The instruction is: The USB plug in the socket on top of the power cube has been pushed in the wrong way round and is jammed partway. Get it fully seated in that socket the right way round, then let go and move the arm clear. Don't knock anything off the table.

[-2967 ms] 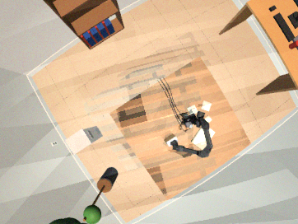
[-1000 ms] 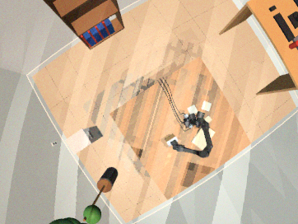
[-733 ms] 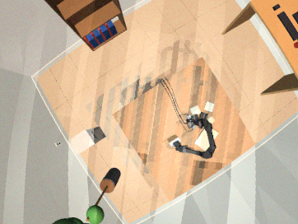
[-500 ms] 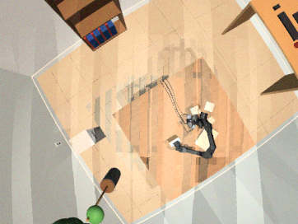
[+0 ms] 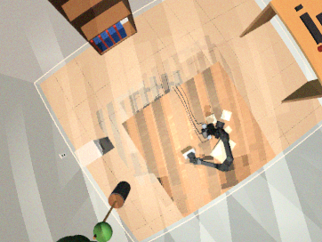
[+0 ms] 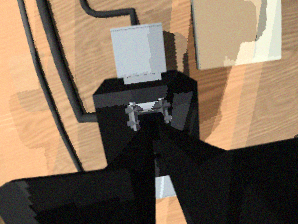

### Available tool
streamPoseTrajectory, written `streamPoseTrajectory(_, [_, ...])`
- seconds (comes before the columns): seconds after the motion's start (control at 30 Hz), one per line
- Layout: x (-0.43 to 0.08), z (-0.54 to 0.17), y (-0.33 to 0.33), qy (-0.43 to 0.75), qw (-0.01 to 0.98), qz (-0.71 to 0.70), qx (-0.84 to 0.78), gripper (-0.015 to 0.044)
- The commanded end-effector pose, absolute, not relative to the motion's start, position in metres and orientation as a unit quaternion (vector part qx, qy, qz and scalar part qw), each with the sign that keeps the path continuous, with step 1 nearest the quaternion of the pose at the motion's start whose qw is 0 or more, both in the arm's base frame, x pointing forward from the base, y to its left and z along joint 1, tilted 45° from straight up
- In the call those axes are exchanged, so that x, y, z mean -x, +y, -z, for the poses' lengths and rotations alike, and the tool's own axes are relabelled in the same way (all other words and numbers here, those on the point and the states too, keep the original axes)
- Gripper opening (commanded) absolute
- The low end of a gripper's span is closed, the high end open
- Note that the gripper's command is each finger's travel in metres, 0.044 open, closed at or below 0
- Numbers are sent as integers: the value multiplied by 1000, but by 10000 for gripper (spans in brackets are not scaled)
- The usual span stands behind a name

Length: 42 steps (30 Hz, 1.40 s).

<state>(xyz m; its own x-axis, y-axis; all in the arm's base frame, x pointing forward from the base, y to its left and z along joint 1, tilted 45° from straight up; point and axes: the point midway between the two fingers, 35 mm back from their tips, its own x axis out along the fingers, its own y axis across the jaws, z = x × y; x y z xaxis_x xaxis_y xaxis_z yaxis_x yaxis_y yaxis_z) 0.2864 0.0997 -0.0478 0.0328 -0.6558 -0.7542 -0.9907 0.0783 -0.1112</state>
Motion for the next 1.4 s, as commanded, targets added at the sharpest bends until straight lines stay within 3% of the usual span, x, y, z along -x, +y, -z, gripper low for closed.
streamPoseTrajectory(0.0, [-286, 49, 99, 650, 338, -248, 634, 0])
streamPoseTrajectory(1.37, [-286, 52, 95, 650, 338, -247, 634, 0])
